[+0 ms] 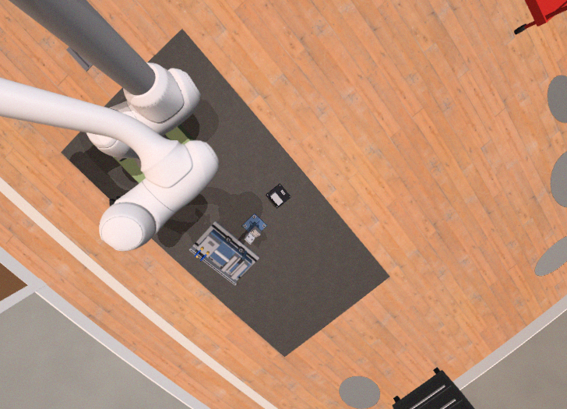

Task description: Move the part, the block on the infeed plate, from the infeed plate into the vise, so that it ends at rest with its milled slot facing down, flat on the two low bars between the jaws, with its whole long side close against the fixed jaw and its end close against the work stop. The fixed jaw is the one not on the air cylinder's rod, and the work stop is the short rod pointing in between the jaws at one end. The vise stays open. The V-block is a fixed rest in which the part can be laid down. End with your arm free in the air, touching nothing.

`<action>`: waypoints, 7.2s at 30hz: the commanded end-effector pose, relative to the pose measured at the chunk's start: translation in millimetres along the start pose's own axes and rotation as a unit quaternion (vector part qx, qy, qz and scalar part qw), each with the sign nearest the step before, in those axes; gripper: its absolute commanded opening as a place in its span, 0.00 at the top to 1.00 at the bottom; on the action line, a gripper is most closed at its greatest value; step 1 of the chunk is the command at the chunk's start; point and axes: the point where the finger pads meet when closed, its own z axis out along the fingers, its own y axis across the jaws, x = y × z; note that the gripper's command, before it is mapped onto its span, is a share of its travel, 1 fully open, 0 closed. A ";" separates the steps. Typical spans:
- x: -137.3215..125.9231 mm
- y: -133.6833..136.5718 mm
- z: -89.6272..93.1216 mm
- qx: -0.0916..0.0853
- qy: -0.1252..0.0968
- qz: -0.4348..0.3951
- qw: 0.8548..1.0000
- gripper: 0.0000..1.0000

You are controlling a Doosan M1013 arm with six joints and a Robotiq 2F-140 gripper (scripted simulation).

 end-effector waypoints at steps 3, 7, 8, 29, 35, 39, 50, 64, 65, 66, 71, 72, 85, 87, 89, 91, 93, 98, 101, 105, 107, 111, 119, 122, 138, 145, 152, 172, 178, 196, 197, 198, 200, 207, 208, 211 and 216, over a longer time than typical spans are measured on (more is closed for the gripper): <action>0.0 0.0 0.0 0.000 0.000 0.000 1.000 0.00; 0.0 0.0 0.0 0.000 0.000 0.000 1.000 0.00; 0.0 0.0 0.0 0.000 0.000 0.000 1.000 0.00; -46.7 150.9 -61.4 -0.081 0.013 0.164 0.983 0.00; -55.5 232.9 -87.8 -0.113 0.034 0.238 0.964 0.00; -57.3 287.9 -103.5 -0.126 0.048 0.273 0.952 0.00; -36.6 440.3 -136.8 -0.159 0.107 0.395 0.899 0.00; -35.5 451.4 -139.3 -0.159 0.107 0.395 0.898 0.49; -35.5 451.4 -139.3 -0.159 0.107 0.395 0.898 0.49; -35.5 451.4 -139.3 -0.159 0.107 0.395 0.898 0.49; -35.5 451.4 -139.3 -0.159 0.107 0.395 0.898 0.49; -35.5 451.4 -139.3 -0.159 0.107 0.395 0.898 0.49; -35.5 451.4 -139.3 -0.159 0.107 0.395 0.898 0.49; -35.5 451.4 -139.3 -0.159 0.107 0.395 0.898 0.49; -35.5 451.4 -139.3 -0.159 0.107 0.395 0.898 0.49; -35.5 451.4 -139.3 -0.159 0.107 0.395 0.898 0.49; -35.5 451.4 -139.3 -0.159 0.107 0.395 0.898 0.49; -35.5 451.4 -139.1 -0.159 0.107 0.395 0.898 0.49; -35.5 451.5 -138.9 -0.159 0.107 0.395 0.898 0.49; -35.5 451.8 -138.3 -0.159 0.107 0.395 0.898 0.49; -35.4 452.0 -137.7 -0.159 0.107 0.395 0.898 0.49; -35.3 452.6 -136.1 -0.159 0.106 0.395 0.898 0.49; -35.1 454.2 -132.2 -0.159 0.105 0.395 0.898 0.49; -34.9 455.2 -129.6 -0.159 0.105 0.395 0.898 0.49; -33.8 462.9 -110.6 -0.159 0.105 0.395 0.898 0.49; -32.9 468.2 -97.1 -0.159 0.105 0.395 0.898 0.49; -32.1 473.6 -83.7 -0.159 0.105 0.395 0.898 0.49; -29.5 490.2 -42.2 -0.159 0.105 0.395 0.898 0.49; -28.7 496.0 -27.8 -0.159 0.105 0.395 0.898 0.49; -26.5 509.9 7.0 -0.159 0.105 0.395 0.898 0.49; -26.4 510.7 8.9 -0.159 0.105 0.395 0.898 0.49; -26.3 511.4 10.8 -0.159 0.105 0.395 0.898 0.49; -26.0 512.9 14.5 -0.159 0.105 0.395 0.898 0.49; -25.5 516.3 22.9 -0.159 0.105 0.395 0.898 0.49; -25.4 516.9 24.5 -0.159 0.105 0.395 0.898 0.49; -25.1 518.7 29.0 -0.159 0.105 0.395 0.898 0.49; -24.7 521.3 35.6 -0.159 0.105 0.395 0.898 0.49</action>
